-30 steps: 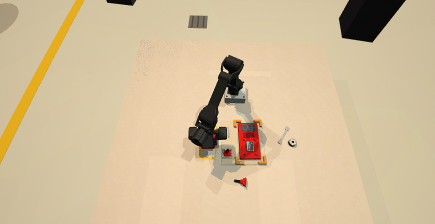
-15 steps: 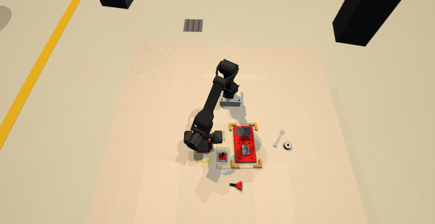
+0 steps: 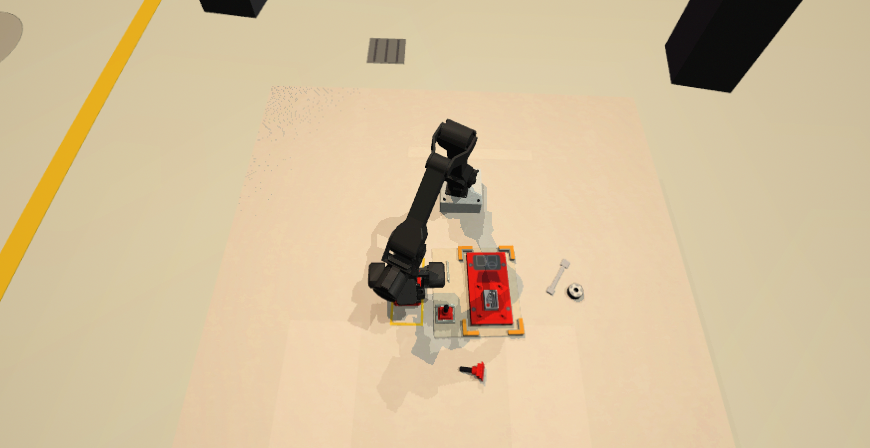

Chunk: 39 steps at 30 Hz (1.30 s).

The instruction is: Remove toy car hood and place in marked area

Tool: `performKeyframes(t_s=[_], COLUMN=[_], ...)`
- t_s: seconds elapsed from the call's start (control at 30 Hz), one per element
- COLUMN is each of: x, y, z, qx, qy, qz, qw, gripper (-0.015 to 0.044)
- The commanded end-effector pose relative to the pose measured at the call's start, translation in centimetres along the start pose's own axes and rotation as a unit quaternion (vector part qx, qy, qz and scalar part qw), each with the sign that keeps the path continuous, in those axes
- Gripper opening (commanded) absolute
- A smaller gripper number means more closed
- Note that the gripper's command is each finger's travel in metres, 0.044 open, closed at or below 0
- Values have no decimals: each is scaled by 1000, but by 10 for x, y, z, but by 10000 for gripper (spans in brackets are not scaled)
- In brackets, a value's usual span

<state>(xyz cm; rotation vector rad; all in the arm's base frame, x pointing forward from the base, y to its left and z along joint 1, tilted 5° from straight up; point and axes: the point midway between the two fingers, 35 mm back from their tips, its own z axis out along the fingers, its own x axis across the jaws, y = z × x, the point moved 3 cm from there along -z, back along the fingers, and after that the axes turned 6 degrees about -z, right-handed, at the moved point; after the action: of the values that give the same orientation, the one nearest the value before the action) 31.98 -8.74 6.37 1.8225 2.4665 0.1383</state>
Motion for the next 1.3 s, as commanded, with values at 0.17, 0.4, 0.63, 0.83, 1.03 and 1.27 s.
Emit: performKeyframes(t_s=[0.17, 0.4, 0.63, 0.83, 1.03, 1.27], x=[1, 1, 1, 1, 1, 0], y=[-1, -1, -1, -2, -2, 0], z=[6, 9, 13, 16, 18, 16], qx=[2, 2, 2, 2, 2, 0], qy=[2, 2, 2, 2, 2, 0], qz=[3, 3, 3, 3, 3, 0], qw=[1000, 1000, 1000, 1000, 1000, 1000], gripper=[0, 0, 0, 0, 0, 157])
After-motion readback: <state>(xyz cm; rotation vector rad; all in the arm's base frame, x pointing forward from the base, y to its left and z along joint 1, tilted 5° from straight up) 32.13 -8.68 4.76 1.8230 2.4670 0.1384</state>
